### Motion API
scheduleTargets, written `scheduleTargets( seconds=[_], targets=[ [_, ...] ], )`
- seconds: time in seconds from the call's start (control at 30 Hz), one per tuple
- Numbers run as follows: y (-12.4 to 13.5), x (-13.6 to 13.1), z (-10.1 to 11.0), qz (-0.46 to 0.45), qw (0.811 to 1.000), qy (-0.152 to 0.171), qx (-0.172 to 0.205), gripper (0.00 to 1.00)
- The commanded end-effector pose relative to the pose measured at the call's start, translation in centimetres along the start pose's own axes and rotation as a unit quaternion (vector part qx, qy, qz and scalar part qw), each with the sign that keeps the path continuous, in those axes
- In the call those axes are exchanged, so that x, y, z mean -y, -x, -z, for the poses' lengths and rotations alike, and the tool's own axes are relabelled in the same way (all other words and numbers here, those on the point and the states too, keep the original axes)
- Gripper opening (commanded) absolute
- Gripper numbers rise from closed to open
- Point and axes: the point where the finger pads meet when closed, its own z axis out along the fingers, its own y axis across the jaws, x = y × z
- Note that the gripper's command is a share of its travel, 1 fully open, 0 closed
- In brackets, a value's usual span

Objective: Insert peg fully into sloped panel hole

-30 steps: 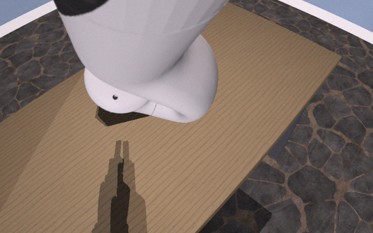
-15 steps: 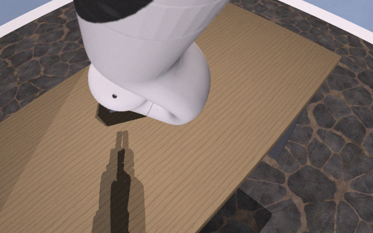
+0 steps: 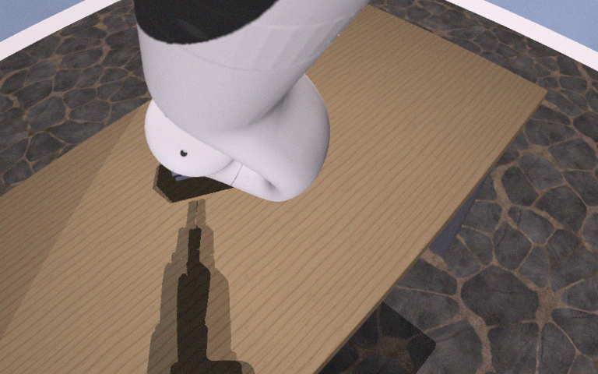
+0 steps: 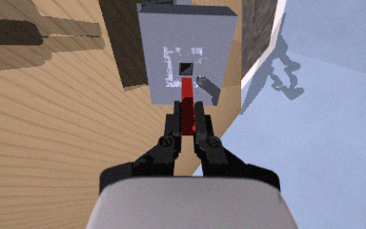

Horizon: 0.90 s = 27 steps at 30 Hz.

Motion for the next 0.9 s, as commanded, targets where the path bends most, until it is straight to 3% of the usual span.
scheduleTargets(
  seconds=[0.0,0.87],
  targets=[
    [0.1,-0.1,-0.2,0.0,1.0,0.001,0.001,0.0],
    [0.1,-0.1,-2.2,0.0,1.0,0.001,0.001,0.0]
  ],
)
